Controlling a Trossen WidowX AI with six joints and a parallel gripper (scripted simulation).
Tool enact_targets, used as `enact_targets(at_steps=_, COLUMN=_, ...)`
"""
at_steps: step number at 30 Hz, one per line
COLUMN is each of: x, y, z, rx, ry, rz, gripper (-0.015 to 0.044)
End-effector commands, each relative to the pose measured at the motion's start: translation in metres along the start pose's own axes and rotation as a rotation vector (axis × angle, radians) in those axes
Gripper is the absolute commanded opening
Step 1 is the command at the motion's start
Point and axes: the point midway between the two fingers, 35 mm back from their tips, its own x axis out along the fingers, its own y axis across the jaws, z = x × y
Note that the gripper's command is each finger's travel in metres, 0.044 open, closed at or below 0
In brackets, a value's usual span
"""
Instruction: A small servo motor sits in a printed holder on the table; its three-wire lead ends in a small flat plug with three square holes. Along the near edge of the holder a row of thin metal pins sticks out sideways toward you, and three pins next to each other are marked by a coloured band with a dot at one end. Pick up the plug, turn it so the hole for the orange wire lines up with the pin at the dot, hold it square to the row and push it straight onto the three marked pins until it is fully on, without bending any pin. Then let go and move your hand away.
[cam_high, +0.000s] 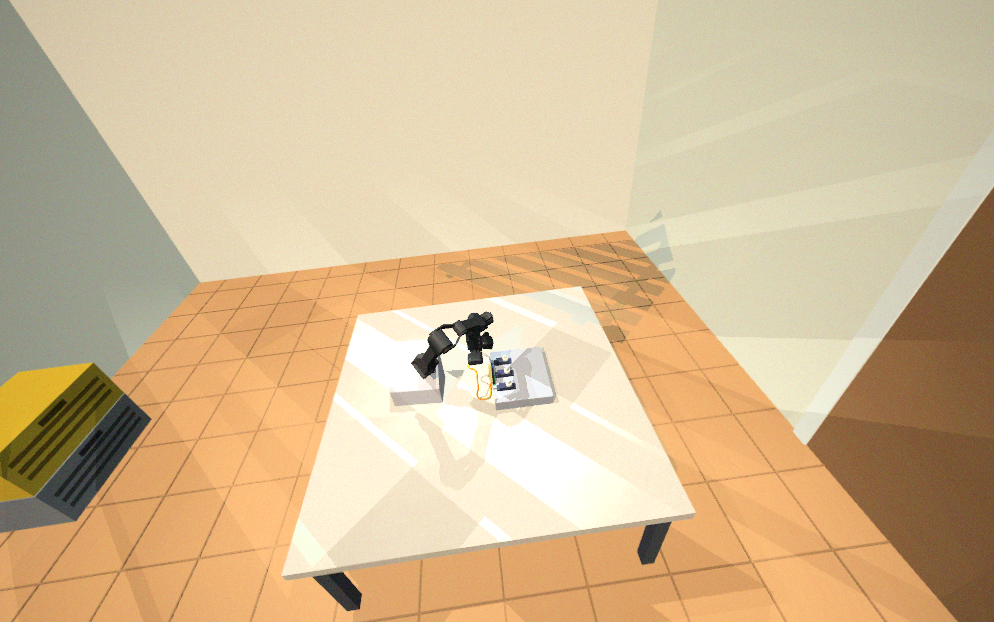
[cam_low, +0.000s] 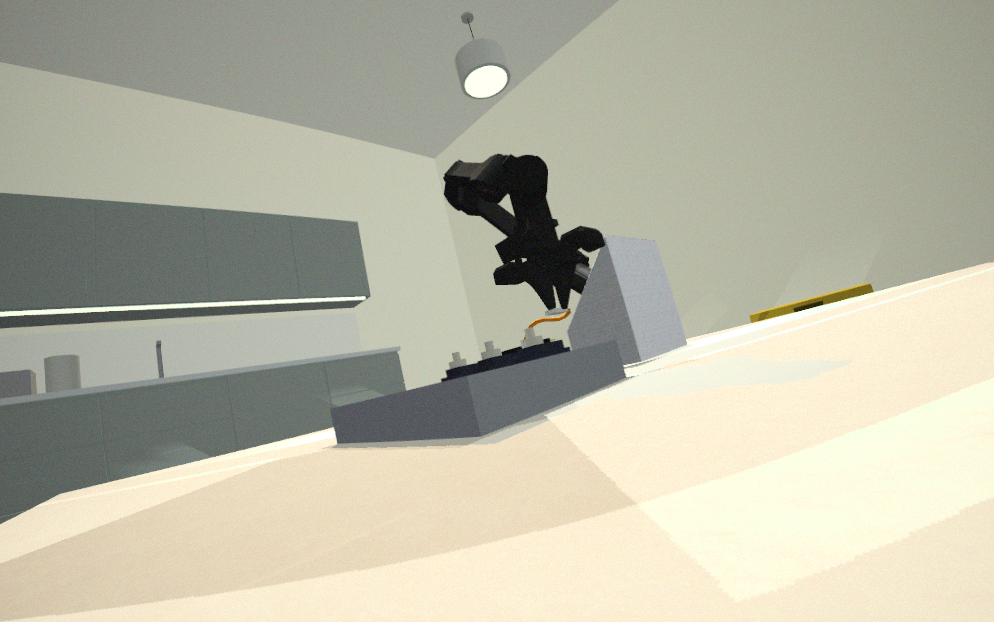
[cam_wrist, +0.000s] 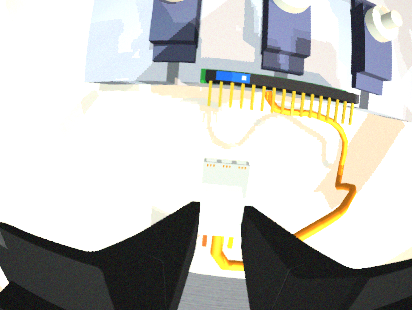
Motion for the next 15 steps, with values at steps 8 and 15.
enact_targets(at_steps=8, x=0.017, y=0.0, z=-0.02, rx=0.009, ry=0.005, rz=-0.002, gripper=0.0)
enact_targets(at_steps=15, x=0.044, y=-0.001, z=-0.021, rx=0.009, ry=0.005, rz=-0.004, gripper=0.0)
